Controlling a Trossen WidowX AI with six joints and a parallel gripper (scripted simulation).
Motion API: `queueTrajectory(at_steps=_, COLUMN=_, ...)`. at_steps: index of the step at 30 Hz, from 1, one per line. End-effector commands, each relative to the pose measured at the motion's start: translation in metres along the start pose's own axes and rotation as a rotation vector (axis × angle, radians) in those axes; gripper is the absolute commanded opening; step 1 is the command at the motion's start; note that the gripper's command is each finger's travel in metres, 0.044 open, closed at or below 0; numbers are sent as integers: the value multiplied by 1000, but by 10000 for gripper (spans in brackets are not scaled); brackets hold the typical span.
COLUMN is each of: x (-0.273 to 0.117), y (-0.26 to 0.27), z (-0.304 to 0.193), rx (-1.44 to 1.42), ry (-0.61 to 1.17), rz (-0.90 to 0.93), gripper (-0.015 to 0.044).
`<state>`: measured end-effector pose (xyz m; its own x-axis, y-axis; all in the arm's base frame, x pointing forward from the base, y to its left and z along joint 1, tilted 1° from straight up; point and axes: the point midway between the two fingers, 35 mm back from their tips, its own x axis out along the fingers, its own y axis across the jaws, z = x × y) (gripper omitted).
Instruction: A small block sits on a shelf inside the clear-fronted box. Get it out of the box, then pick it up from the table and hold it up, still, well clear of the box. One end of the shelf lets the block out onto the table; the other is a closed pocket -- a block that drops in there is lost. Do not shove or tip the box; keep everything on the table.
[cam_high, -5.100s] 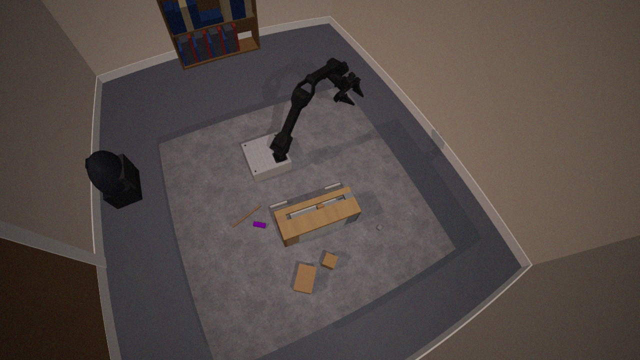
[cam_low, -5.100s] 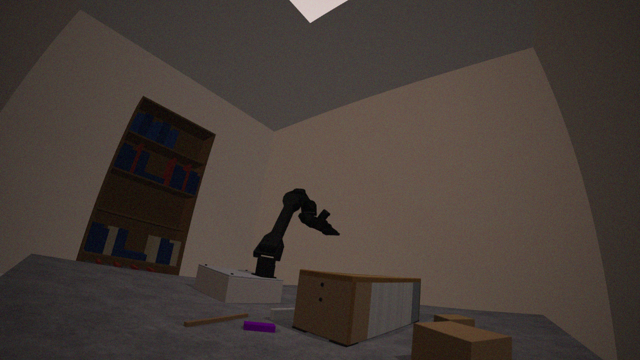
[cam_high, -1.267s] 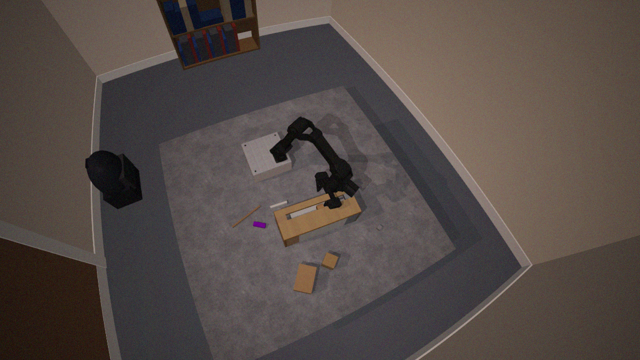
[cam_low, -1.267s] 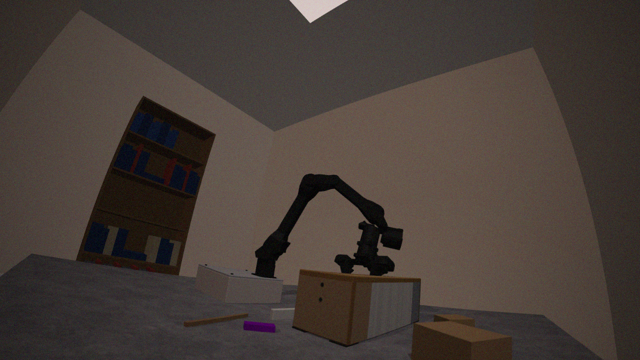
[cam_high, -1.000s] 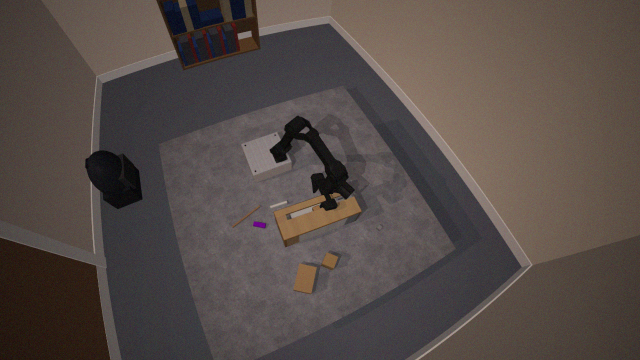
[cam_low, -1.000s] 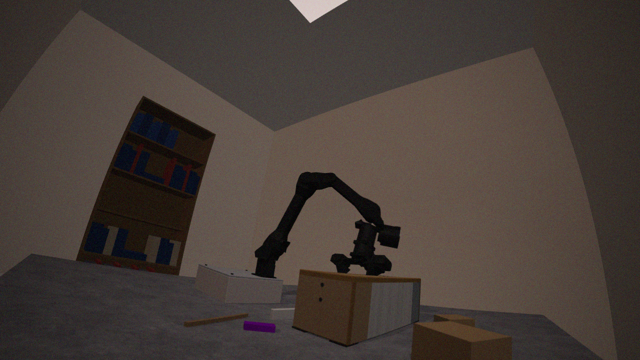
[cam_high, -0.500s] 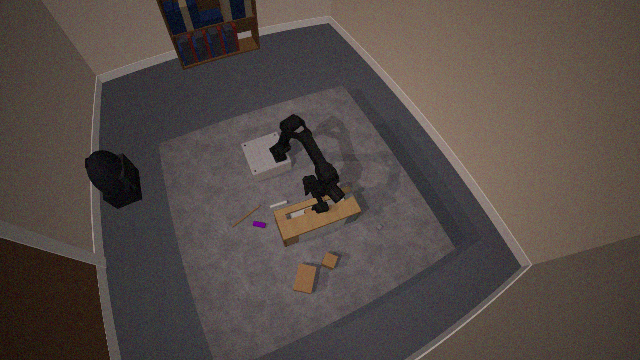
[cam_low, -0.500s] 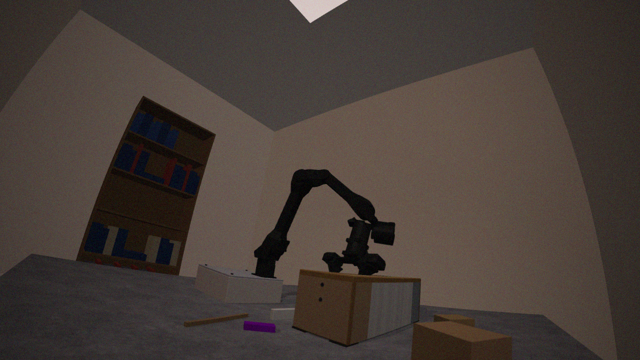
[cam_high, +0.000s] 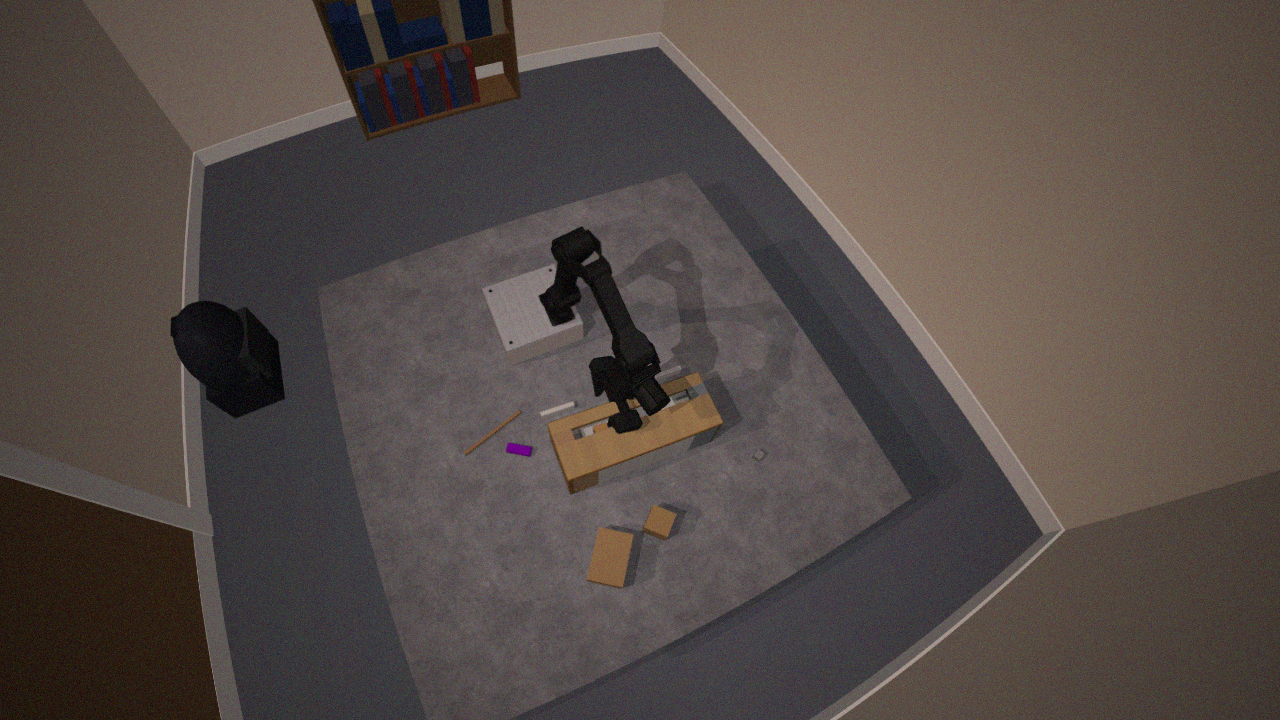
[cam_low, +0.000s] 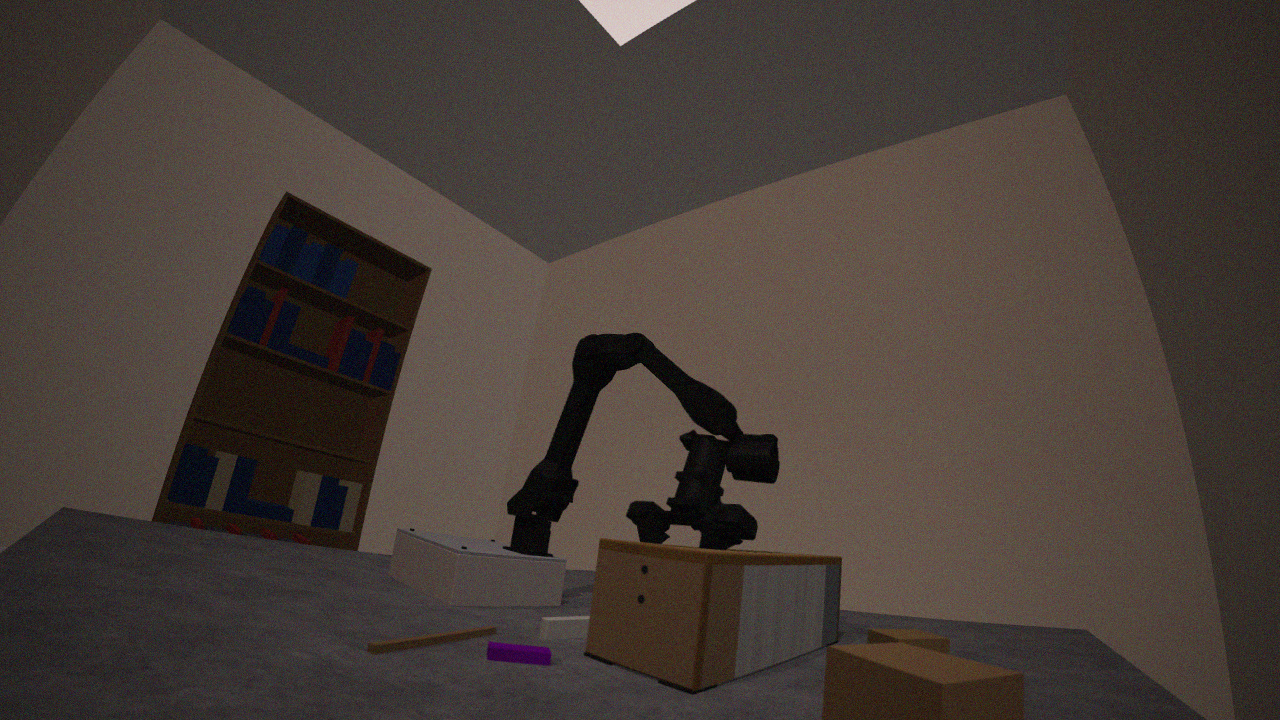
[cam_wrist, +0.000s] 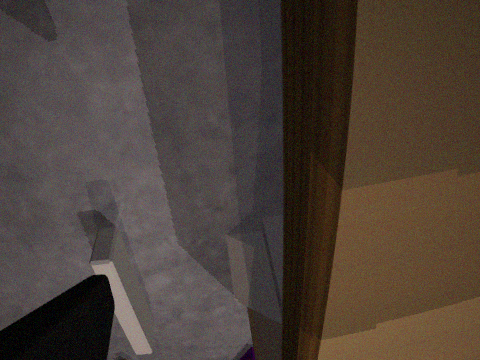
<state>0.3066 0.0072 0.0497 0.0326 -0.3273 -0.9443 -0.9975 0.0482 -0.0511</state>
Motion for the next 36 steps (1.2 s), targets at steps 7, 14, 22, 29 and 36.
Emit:
queueTrajectory(at_steps=7, x=9, y=0, z=-29, rx=4, ry=8, rz=-6, gripper=400)
queueTrajectory(at_steps=14, x=16, y=0, z=-47, rx=4, ry=9, rz=-6, gripper=400)
queueTrajectory(at_steps=22, x=23, y=0, z=-69, rx=4, ry=11, rz=-6, gripper=400)
queueTrajectory(at_steps=29, x=1, y=-2, z=-76, rx=6, ry=9, rz=-4, gripper=400)
queueTrajectory(at_steps=36, x=-39, y=-1, z=-87, rx=8, ry=6, rz=0, gripper=400)
